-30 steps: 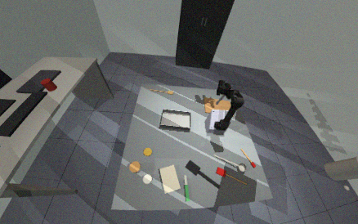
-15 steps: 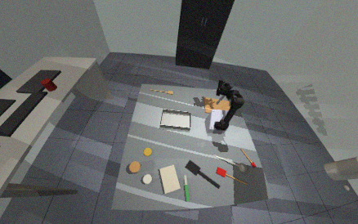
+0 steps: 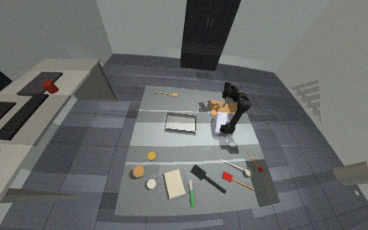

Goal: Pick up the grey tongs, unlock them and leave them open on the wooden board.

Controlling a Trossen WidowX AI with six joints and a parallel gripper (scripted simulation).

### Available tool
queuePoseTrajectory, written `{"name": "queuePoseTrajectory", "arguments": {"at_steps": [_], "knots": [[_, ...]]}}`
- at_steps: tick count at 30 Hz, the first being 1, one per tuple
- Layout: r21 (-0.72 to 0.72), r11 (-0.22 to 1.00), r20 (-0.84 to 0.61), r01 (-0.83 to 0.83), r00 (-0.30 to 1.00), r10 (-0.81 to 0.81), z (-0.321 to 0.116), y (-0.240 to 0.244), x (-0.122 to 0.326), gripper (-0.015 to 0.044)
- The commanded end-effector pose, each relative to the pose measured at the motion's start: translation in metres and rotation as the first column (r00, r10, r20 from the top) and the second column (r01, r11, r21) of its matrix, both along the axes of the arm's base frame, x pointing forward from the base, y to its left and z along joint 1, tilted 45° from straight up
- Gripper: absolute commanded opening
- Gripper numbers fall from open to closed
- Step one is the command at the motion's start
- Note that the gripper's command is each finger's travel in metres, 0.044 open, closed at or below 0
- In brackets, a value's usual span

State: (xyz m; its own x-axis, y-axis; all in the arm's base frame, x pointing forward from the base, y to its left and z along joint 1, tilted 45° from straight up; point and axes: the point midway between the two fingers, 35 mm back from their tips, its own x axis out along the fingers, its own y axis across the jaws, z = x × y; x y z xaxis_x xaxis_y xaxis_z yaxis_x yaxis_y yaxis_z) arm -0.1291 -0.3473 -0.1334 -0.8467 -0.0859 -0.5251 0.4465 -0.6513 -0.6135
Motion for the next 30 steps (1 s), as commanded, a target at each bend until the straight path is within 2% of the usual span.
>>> {"name": "queuePoseTrajectory", "arguments": {"at_steps": [1, 11, 30], "knots": [[-0.002, 1.0, -0.007, -0.002, 1.0, 0.002, 0.001, -0.001, 0.0, -0.015], [0.012, 1.0, 0.01, 0.007, 1.0, -0.007, -0.002, -0.002, -0.002, -0.015], [0.172, 0.979, 0.193, 0.109, 0.971, -0.142, -0.039, -0.009, -0.018, -0.015]]}}
